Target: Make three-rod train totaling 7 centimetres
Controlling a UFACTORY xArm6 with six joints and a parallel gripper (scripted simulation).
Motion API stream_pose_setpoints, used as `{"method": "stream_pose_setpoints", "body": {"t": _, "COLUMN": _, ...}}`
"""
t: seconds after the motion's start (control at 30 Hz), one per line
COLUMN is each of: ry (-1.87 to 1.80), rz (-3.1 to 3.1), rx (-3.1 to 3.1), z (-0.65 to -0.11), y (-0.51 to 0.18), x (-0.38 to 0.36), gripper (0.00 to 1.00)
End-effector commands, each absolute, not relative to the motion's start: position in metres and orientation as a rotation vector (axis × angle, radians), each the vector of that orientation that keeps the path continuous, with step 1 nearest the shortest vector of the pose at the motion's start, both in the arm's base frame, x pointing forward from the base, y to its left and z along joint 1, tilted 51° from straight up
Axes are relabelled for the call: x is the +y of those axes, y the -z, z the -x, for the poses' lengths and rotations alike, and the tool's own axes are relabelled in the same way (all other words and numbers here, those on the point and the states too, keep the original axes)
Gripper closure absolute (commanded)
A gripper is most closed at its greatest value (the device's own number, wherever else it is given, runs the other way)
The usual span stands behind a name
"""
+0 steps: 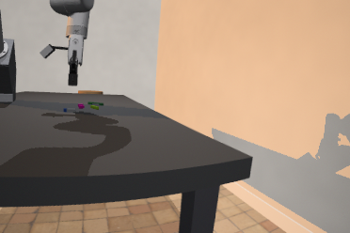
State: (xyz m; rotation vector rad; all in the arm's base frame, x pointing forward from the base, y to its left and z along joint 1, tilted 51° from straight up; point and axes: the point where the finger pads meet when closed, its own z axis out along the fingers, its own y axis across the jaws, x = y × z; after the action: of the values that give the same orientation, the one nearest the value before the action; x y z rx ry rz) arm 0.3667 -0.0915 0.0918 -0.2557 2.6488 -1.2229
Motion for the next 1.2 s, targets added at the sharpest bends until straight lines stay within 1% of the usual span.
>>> {"method": "stream_pose_setpoints", "body": {"t": 0.0, "ry": 1.221, "rz": 0.256, "rx": 2.647, "z": -0.367, "y": -0.093, "x": -0.091, "gripper": 0.0}}
{"method": "stream_pose_setpoints", "body": {"t": 0.8, "ry": 1.228, "rz": 0.286, "rx": 2.652, "z": -0.368, "y": -0.092, "x": -0.09, "gripper": 0.0}}
{"method": "stream_pose_setpoints", "body": {"t": 0.97, "ry": 1.255, "rz": 0.422, "rx": 2.667, "z": -0.372, "y": -0.09, "x": -0.087, "gripper": 0.0}}
{"method": "stream_pose_setpoints", "body": {"t": 1.17, "ry": 1.308, "rz": 0.727, "rx": 2.68, "z": -0.381, "y": -0.084, "x": -0.08, "gripper": 0.0}}
